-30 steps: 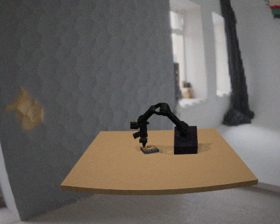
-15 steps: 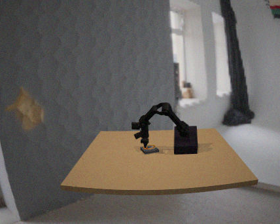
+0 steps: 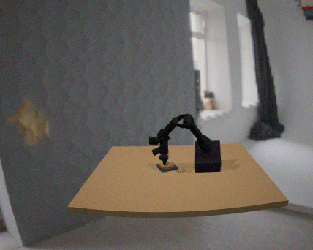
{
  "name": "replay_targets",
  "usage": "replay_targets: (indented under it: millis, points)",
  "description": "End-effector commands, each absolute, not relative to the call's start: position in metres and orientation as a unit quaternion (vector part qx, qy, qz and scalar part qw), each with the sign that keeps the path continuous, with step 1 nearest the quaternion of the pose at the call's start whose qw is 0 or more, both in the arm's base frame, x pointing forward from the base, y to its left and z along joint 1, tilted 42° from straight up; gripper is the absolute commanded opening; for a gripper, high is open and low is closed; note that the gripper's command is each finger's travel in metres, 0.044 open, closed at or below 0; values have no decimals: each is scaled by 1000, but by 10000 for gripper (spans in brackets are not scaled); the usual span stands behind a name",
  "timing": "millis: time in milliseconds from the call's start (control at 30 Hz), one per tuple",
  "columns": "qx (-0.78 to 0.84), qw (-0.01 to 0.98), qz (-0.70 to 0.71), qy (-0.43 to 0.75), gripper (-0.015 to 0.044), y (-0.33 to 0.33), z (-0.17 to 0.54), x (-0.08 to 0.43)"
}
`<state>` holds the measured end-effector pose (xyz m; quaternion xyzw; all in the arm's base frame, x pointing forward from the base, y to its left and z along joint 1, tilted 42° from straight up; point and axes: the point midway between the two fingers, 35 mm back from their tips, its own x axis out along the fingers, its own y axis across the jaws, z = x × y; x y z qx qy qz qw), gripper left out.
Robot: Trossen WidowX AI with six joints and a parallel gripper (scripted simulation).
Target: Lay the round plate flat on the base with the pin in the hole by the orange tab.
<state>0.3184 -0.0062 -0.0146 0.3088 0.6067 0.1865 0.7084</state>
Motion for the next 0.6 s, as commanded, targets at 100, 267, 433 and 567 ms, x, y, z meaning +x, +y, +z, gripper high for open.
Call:
replay_targets:
  millis: [100,267,433,567]
  points:
    - [313,705,185,609,0,-3,-14,308]
    - [313,705,185,610,0,-2,-13,304]
    - [313,705,185,610,0,-1,-13,301]
    - [313,705,185,610,0,-1,-13,299]
